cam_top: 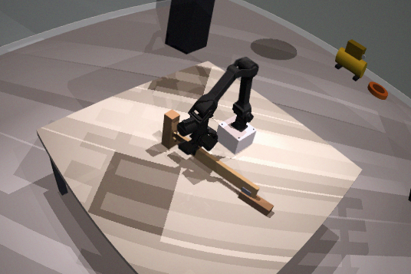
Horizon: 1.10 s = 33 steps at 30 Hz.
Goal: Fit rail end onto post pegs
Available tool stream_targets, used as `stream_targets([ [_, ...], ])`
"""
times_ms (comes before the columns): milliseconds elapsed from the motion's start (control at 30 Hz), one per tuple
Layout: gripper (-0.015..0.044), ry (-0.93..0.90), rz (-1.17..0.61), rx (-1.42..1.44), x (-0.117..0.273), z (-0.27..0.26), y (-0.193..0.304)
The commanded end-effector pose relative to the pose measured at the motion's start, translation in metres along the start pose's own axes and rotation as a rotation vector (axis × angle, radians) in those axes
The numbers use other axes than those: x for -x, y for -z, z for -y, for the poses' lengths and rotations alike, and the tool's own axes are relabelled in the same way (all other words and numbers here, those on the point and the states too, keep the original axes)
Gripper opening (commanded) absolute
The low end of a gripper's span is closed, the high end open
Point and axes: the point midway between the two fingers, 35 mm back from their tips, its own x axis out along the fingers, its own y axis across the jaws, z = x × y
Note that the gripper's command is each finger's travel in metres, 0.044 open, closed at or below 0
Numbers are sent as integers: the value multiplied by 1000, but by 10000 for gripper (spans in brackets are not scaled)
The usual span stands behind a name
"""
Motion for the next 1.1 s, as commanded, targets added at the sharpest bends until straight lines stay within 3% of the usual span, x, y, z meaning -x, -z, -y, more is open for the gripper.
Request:
stream_targets([
  [0,0,0,0,2,0,0,2],
  [1067,0,0,0,2,0,0,12],
])
